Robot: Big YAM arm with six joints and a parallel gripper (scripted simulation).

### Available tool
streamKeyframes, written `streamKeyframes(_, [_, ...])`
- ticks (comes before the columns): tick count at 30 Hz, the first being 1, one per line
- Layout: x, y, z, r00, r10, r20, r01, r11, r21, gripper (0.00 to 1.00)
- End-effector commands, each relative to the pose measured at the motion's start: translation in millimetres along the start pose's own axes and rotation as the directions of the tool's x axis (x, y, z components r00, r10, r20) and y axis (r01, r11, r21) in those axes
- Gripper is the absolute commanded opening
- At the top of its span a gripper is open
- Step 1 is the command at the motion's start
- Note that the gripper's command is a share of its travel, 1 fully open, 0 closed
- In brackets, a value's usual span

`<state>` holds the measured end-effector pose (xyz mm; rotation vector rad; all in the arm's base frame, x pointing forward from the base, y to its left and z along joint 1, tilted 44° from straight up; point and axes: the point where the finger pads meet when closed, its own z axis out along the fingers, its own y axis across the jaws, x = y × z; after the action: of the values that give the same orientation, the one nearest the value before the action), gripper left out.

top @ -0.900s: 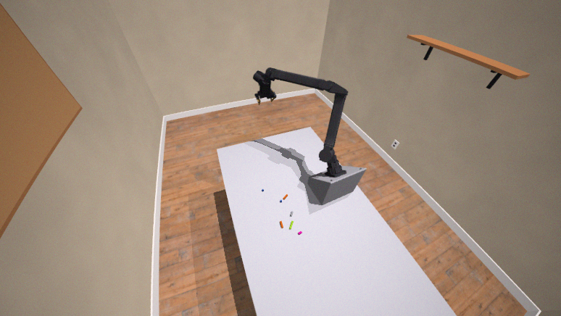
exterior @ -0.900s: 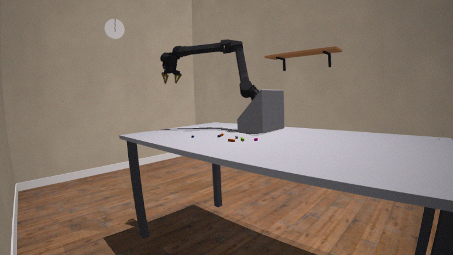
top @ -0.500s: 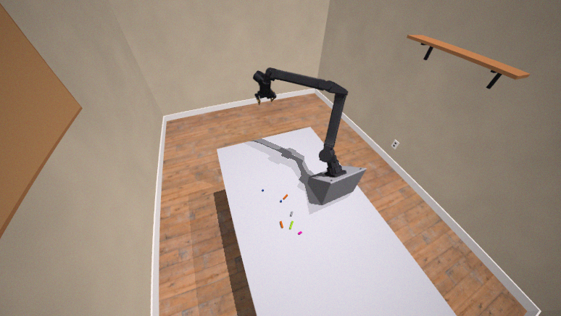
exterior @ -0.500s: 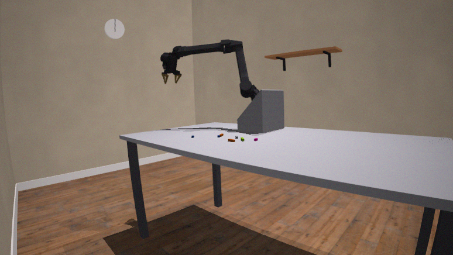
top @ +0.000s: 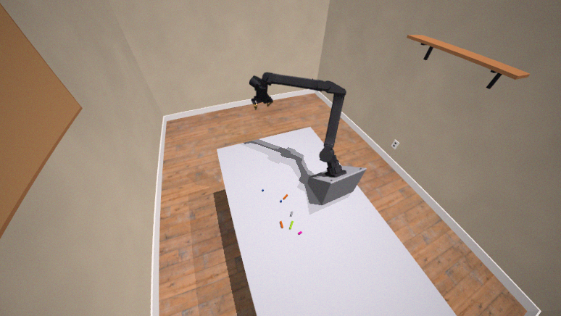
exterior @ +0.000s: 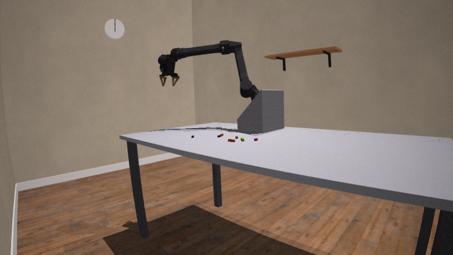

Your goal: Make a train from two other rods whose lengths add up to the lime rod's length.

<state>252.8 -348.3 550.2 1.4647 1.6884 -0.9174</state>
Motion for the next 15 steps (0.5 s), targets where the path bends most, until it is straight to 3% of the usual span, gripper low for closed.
streamKeyframes(1, [17.2,44.7,19.5,0.999,-0.033,-0.028,0.032,0.999,-0.035,1.00])
streamKeyframes(2, [33.6,67.1,28.5,0.997,-0.066,-0.047,0.064,0.997,-0.052,1.00])
streamKeyframes(3, [33.6,67.1,28.5,0.997,-0.066,-0.047,0.064,0.997,-0.052,1.00])
streamKeyframes(5, [70.6,107.3,41.0,0.985,-0.149,-0.089,0.140,0.986,-0.094,1.00])
streamKeyframes(7, [70.6,107.3,41.0,0.985,-0.149,-0.089,0.140,0.986,-0.094,1.00])
streamKeyframes(8, [106.0,146.5,52.5,0.975,-0.198,-0.106,0.186,0.976,-0.113,1.00])
streamKeyframes(9, [106.2,146.8,52.6,0.974,-0.198,-0.107,0.186,0.976,-0.113,1.00])
streamKeyframes(10, [134.9,169.7,57.1,0.959,-0.252,-0.127,0.234,0.962,-0.141,1.00])
streamKeyframes(11, [139.5,175.9,57.9,0.959,-0.252,-0.127,0.234,0.962,-0.141,1.00])
streamKeyframes(14, [202.6,215.4,62.7,0.916,-0.370,-0.157,0.339,0.921,-0.194,1.00])
streamKeyframes(15, [217.2,229.3,62.6,0.916,-0.370,-0.156,0.340,0.921,-0.192,1.00])
